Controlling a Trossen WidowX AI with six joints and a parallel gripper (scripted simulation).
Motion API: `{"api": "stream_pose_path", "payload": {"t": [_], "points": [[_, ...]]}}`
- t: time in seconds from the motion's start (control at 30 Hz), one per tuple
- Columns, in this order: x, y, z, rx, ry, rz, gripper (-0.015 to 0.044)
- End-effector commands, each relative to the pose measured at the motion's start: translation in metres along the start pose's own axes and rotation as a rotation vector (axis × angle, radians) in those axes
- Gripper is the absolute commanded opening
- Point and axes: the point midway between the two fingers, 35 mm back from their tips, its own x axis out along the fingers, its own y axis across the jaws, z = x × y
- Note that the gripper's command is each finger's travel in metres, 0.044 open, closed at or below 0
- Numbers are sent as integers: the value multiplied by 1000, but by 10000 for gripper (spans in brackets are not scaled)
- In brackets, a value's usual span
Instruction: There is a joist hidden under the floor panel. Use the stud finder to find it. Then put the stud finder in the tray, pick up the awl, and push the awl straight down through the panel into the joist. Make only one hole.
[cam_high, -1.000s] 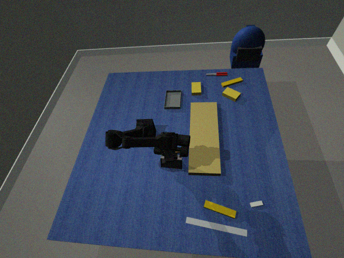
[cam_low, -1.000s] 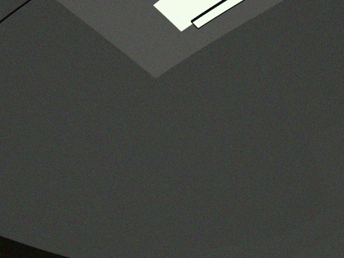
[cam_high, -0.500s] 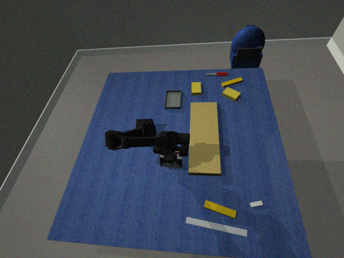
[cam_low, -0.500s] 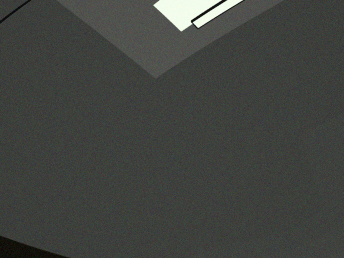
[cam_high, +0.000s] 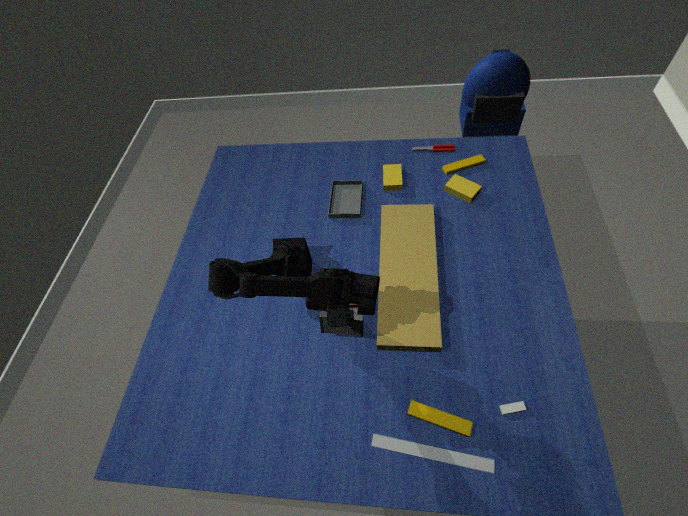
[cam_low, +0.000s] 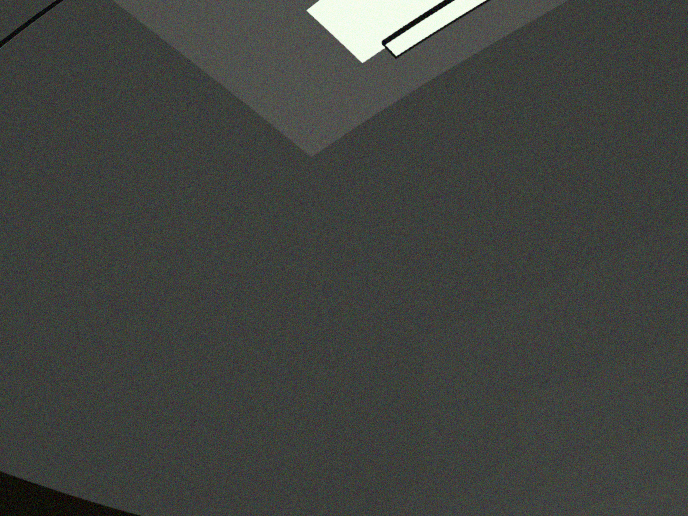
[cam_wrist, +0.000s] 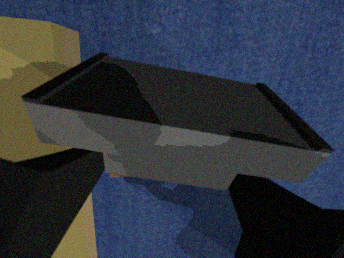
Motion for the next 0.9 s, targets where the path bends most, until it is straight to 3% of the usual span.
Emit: {"api": "stream_pose_path", "payload": {"t": [0.0, 0.87], "points": [[-1, 2, 2, 4, 22, 9, 0], [0, 1, 6, 0, 184, 7, 0]]}}
